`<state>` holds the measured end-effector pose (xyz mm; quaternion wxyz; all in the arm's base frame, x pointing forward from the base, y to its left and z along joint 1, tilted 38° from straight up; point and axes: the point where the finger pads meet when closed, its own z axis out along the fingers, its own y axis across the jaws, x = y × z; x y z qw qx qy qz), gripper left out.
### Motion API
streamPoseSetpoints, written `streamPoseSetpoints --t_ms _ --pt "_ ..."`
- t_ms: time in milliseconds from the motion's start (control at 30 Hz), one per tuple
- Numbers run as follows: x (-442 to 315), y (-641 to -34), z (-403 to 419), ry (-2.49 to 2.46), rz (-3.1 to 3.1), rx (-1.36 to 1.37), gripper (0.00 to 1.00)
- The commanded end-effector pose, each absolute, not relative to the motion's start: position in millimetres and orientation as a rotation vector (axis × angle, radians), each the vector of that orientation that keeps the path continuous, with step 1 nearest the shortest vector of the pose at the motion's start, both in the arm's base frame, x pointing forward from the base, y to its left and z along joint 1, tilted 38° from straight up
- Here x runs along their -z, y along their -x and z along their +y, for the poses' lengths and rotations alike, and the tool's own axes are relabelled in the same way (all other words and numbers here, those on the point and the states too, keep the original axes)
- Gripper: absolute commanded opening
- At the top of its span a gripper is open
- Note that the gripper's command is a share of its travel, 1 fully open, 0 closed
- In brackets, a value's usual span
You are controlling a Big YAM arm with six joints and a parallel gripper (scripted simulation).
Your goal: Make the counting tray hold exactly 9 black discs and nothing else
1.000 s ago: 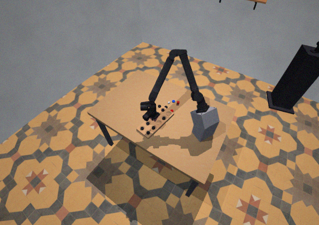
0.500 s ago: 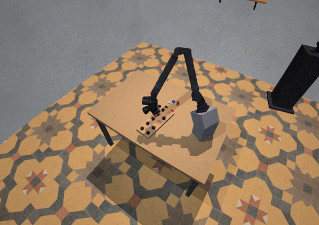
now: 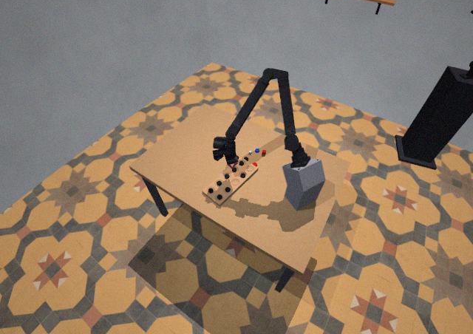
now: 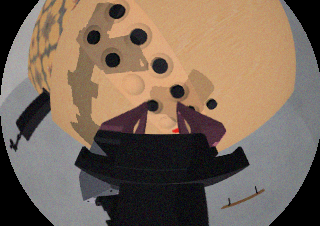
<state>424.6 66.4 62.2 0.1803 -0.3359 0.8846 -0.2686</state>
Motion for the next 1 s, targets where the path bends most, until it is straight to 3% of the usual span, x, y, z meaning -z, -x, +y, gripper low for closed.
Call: streamPoseSetpoints --t_ms 0,967 --pt "-84.5 -437.7 66.2 0.819 2.474 0.727 0.44" --pt "-83.0 -434.6 51.8 0.671 2.518 0.679 0.44"
